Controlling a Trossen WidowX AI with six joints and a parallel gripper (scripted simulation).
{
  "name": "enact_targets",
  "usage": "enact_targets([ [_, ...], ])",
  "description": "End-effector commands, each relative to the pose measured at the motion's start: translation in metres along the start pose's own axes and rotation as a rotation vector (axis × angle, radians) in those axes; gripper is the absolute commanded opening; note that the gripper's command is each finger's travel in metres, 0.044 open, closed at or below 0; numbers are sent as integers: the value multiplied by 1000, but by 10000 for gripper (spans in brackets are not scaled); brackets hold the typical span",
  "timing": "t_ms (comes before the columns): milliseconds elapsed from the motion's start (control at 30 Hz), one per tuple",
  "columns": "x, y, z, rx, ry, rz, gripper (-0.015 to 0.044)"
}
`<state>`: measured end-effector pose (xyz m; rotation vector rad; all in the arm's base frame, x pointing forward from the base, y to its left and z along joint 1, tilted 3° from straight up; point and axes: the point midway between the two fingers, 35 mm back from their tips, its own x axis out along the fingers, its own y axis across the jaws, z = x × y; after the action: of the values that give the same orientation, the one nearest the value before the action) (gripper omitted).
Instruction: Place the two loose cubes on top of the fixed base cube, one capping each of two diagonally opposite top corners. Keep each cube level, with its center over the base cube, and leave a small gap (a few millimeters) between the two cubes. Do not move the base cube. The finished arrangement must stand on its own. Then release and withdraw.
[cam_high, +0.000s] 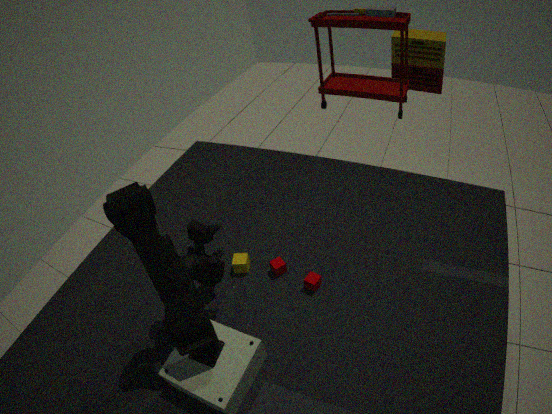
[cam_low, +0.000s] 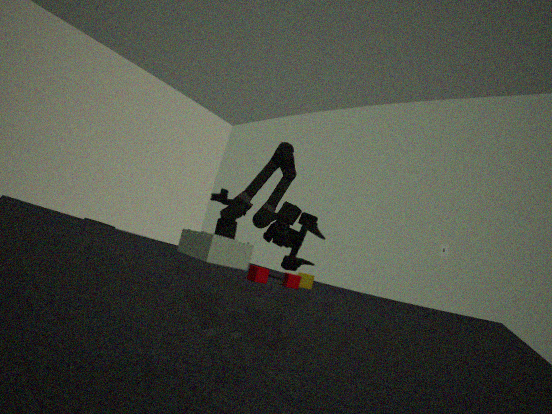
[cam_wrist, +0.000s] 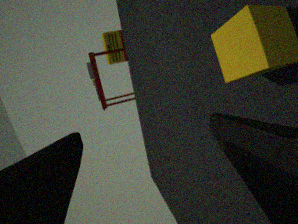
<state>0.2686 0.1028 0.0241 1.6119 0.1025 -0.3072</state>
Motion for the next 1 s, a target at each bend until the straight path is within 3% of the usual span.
enact_targets([
  [0,0,0,-1,-5,3,-1,374],
  [133,-1,-2,-13,-110,53,-17,269],
  [433,40,-6,-1,-528,-22,-122,265],
  [967,96,2,32,-1192,47,-374,265],
])
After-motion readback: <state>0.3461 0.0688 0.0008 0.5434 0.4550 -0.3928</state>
